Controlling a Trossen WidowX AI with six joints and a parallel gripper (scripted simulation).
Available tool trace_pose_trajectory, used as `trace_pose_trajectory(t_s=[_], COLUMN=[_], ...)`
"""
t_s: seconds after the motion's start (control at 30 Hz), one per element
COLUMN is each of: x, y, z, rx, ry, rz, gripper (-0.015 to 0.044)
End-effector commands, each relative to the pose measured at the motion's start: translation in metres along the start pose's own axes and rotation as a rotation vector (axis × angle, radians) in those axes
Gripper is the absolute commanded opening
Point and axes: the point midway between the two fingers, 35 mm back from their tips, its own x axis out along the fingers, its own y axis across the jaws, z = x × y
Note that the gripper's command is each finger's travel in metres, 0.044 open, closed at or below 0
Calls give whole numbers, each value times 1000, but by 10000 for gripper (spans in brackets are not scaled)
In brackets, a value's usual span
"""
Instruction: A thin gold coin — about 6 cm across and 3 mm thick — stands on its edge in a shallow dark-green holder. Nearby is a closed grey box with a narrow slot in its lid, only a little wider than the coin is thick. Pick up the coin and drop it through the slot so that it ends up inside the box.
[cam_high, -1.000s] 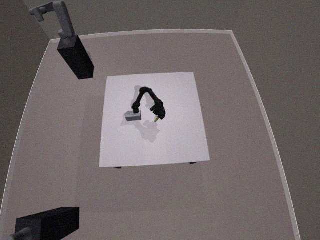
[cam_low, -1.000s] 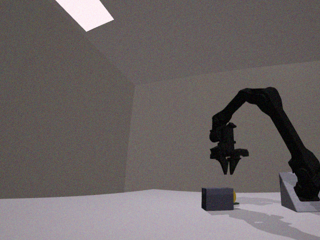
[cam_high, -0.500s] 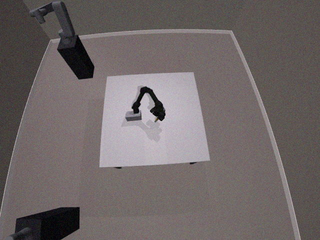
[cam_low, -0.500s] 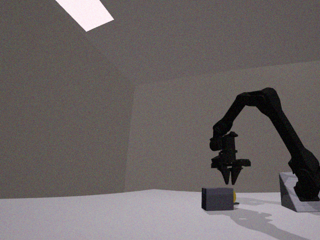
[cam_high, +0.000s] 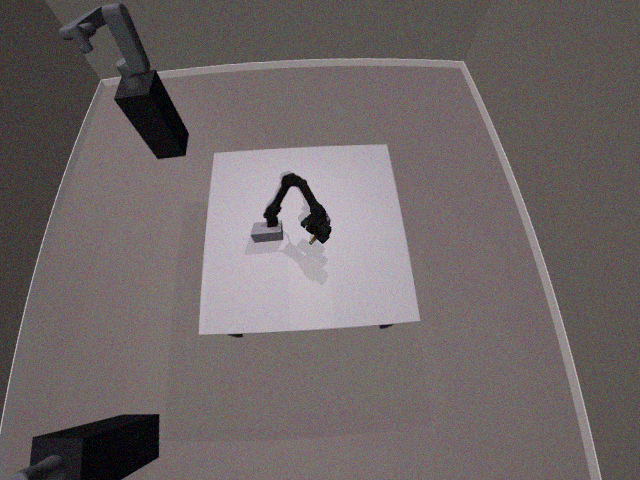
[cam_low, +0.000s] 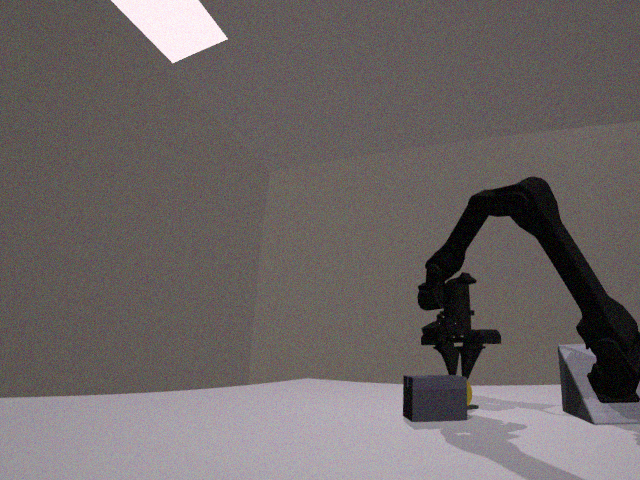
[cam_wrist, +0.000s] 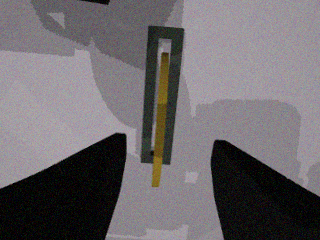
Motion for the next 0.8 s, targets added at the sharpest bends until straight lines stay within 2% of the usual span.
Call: trace_pose_trajectory(t_s=[0.0,0.77], x=[11,48], y=[2,4], z=[-1,-1], rx=[11,11], ry=[-4,-6], rz=[13,14], gripper=[161,161])
